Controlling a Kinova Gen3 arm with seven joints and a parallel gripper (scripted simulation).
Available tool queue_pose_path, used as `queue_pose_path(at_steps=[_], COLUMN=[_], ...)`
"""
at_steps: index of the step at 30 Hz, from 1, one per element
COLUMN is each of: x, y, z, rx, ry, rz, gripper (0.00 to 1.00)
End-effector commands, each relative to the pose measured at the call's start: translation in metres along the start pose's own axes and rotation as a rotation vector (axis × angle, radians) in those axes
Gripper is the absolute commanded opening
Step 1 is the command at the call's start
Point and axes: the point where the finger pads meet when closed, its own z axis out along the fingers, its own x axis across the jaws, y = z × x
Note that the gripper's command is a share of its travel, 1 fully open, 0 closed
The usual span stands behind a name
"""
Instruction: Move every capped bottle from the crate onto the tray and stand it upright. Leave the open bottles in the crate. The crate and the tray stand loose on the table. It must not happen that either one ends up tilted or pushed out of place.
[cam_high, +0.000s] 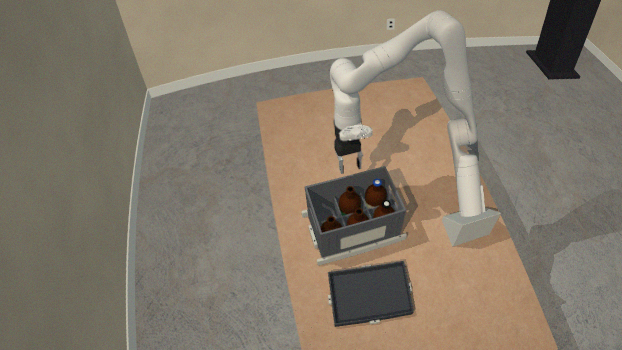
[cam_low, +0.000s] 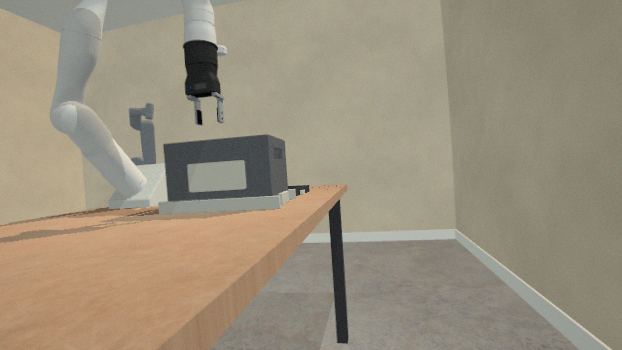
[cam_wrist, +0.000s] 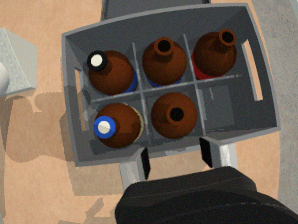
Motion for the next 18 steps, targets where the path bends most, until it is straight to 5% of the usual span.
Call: queue_pose_path(at_steps=[1,18], x=[0.0001,0.0001], y=[-0.0047,-0.0064], z=[0.0002,0.0003], rx=[0.003,0.003], ry=[0.002,0.002], rz=[0.002,0.002], gripper=[1.0,1.0])
